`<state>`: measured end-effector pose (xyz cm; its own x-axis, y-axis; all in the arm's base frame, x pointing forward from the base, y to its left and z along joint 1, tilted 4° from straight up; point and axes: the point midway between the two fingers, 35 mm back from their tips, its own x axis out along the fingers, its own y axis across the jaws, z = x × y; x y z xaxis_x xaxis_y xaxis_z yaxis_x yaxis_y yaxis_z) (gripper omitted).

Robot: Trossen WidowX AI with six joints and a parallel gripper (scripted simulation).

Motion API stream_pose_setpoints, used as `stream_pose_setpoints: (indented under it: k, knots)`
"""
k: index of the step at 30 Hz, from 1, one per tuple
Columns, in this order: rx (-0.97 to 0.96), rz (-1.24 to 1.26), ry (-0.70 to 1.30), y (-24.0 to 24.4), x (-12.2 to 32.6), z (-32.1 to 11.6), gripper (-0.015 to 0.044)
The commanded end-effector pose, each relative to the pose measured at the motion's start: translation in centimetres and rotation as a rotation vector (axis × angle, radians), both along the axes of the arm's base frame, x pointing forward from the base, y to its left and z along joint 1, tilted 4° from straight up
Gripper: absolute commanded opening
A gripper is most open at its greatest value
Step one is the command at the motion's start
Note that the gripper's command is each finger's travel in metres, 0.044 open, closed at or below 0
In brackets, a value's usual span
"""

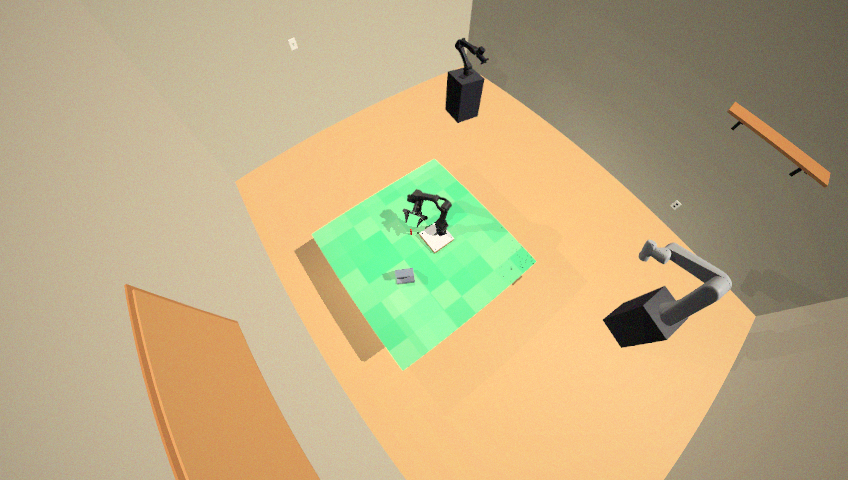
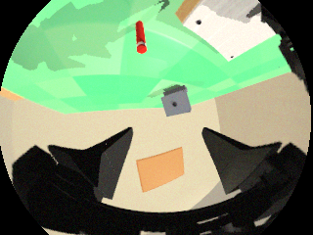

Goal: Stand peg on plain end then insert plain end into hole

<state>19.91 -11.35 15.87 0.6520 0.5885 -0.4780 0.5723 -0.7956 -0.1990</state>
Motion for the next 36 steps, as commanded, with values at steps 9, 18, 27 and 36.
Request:
stream_pose_setpoints:
  k: [9,18,27,36]
  knots:
    - [-0.144,0.155,0.328,1.6,-0.1,-3.0,0.044]
    - [-0.318,0.179,0.567,1.3,0.1,-4.6,0.044]
    - [-0.553,0.113,0.75,0.3,1.1,-5.3,0.044]
    - [-0.68,0.046,0.807,-0.3,2.0,-5.1,0.044]
